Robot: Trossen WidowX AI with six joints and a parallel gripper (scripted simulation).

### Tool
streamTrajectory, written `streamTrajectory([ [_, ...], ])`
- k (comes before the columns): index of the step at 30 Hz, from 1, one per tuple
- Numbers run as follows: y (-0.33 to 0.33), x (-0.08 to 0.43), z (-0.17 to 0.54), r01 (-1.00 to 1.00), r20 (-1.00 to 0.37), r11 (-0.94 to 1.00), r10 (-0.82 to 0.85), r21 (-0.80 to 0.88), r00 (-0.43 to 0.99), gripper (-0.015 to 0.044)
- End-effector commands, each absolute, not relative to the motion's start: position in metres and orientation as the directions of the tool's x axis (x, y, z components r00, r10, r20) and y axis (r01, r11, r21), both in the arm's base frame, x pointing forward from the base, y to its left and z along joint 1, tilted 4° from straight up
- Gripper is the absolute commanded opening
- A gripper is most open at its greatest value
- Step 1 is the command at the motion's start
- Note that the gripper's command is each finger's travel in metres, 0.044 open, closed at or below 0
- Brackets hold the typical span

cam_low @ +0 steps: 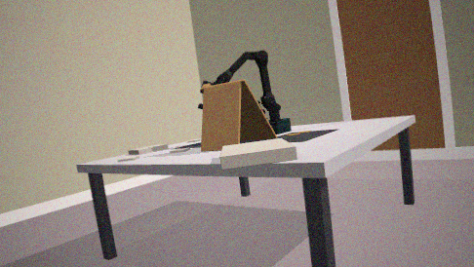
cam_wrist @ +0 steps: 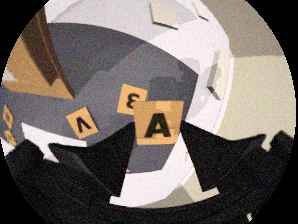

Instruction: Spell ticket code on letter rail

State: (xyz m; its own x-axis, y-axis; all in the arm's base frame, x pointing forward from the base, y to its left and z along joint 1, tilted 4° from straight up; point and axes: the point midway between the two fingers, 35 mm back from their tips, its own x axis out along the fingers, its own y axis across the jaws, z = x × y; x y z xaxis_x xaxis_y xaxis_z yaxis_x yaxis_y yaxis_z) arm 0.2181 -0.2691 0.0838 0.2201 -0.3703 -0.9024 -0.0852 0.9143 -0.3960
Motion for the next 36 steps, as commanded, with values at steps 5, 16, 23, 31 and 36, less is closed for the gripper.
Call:
streamTrajectory([
  [5,-0.269,0.231,0.098,-0.004,-0.875,0.904,-0.413,-0.428,0.252,0.0000],
  [16,-0.267,0.249,0.116,0.114,-0.836,0.887,-0.460,-0.448,0.300,0.0000],
  [23,-0.264,0.261,0.129,0.189,-0.808,0.873,-0.487,-0.449,0.332,0.0000],
  [31,-0.249,0.276,0.129,0.200,-0.809,0.882,-0.471,-0.426,0.352,0.0000],
  [36,-0.238,0.287,0.135,0.172,-0.801,0.886,-0.464,-0.432,0.378,0.0000],
])
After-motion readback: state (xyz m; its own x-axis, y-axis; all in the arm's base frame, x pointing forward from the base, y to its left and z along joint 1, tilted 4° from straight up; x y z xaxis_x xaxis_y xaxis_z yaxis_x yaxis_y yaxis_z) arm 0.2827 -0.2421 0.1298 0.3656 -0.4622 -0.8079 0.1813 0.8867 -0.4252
